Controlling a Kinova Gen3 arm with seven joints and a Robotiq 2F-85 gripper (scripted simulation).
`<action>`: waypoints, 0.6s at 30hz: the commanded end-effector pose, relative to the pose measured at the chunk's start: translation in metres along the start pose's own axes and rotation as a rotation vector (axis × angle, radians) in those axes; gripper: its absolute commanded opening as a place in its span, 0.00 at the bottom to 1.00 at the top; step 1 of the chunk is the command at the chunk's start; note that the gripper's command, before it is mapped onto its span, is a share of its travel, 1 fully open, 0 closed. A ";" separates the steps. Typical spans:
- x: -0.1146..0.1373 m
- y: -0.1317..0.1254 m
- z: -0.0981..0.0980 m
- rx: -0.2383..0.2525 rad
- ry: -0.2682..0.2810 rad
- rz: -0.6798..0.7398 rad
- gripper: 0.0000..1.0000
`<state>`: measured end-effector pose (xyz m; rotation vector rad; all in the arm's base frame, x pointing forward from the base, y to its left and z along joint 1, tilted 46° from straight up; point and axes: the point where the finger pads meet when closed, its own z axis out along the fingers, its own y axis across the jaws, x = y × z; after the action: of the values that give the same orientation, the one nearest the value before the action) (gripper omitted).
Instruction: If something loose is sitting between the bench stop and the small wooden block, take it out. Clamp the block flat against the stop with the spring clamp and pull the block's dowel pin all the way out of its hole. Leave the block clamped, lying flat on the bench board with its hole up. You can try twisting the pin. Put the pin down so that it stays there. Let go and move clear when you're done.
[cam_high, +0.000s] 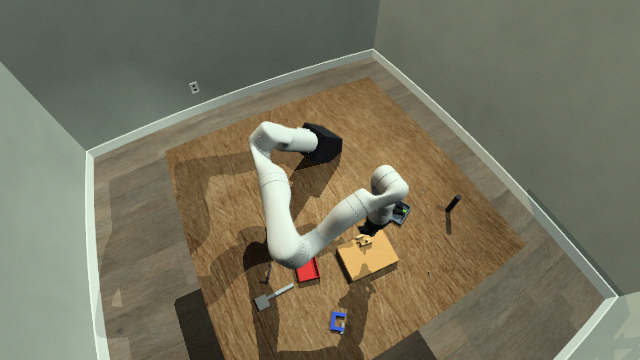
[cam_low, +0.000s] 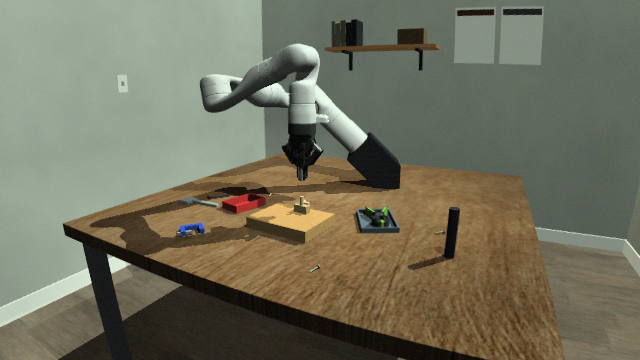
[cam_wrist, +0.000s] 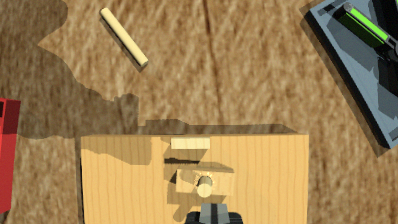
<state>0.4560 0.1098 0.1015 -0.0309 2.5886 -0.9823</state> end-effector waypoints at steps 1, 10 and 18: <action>0.000 0.000 -0.001 -0.001 -0.001 -0.001 0.10; 0.002 -0.002 -0.001 -0.001 0.007 -0.010 0.10; 0.003 -0.004 -0.001 0.000 0.012 -0.016 0.10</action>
<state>0.4529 0.1062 0.1032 -0.0436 2.6033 -0.9917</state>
